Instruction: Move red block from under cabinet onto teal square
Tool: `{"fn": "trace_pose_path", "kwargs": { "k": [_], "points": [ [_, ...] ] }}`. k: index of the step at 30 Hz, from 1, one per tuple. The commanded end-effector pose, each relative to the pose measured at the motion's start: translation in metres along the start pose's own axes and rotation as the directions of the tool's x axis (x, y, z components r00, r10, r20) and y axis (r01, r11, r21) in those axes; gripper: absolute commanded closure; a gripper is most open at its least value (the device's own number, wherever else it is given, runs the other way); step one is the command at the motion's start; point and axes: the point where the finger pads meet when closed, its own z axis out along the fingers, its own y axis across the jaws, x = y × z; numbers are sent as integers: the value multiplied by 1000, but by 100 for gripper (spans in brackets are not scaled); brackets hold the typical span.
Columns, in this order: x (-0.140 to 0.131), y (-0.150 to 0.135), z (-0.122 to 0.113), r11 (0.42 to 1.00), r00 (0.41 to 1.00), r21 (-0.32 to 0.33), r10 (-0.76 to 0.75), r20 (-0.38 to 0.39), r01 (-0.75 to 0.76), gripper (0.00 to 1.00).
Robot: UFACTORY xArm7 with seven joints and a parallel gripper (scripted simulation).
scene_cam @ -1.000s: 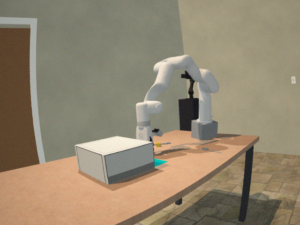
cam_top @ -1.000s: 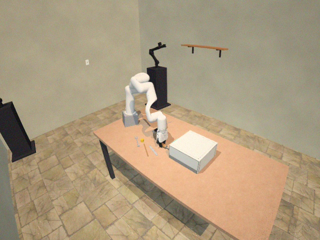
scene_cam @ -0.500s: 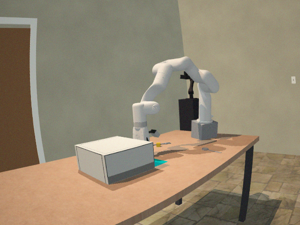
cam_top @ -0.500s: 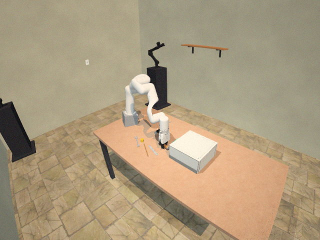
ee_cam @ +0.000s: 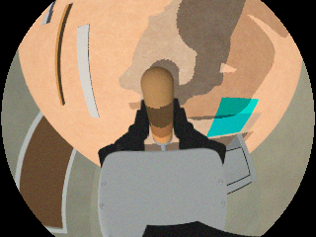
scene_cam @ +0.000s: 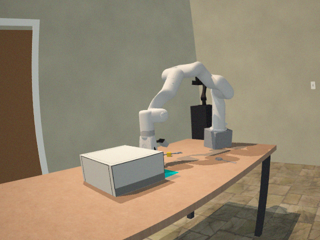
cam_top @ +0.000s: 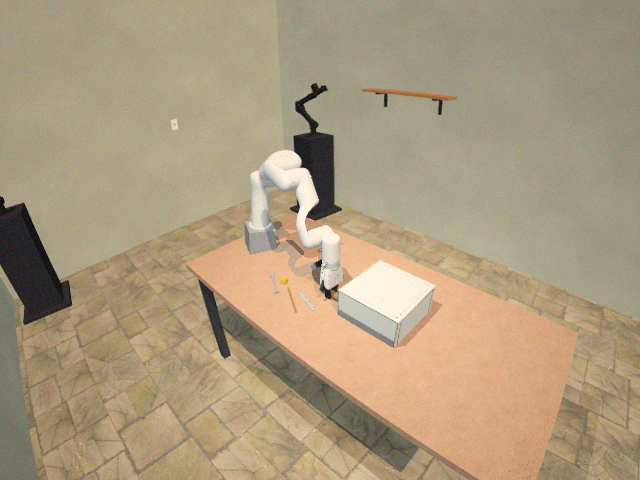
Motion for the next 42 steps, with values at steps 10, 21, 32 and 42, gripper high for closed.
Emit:
{"fn": "trace_pose_path", "kwargs": {
  "k": [10, 21, 32, 42],
  "points": [
    [-8, 0, -2, 1000, 1000, 1, 0, 5, 0, 100],
    [-9, 0, -2, 1000, 1000, 1, 0, 5, 0, 100],
    [-9, 0, -2, 1000, 1000, 1, 0, 5, 0, 100],
    [-9, 1, -2, 1000, 1000, 1, 0, 5, 0, 100]
  ]
}}
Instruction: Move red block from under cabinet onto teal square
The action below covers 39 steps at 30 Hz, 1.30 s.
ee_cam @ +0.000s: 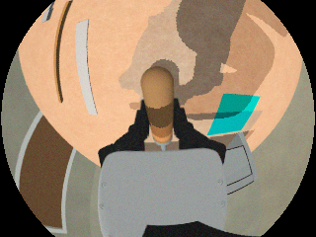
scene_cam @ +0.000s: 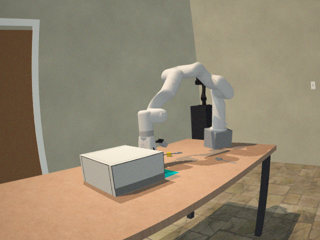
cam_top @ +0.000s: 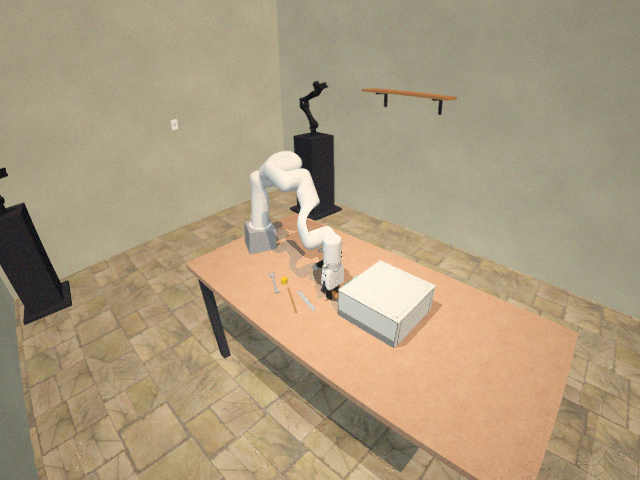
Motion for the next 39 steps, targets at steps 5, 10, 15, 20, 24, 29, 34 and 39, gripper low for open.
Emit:
{"fn": "trace_pose_path", "kwargs": {
  "k": [5, 10, 15, 20, 24, 29, 34, 39],
  "points": [
    [-2, 7, -2, 1000, 1000, 1, -1, 6, 1, 100],
    [-2, 13, -2, 1000, 1000, 1, -1, 6, 1, 100],
    [-2, 26, -2, 1000, 1000, 1, -2, 6, 2, 100],
    [-1, 41, -2, 1000, 1000, 1, -2, 6, 2, 100],
    [-1, 53, -2, 1000, 1000, 1, -3, 6, 3, 100],
    [-1, 60, -2, 1000, 1000, 1, -4, 6, 4, 100],
    [0, 69, -2, 1000, 1000, 1, -4, 6, 4, 100],
    [0, 73, -2, 1000, 1000, 1, -4, 6, 4, 100]
  ]
}}
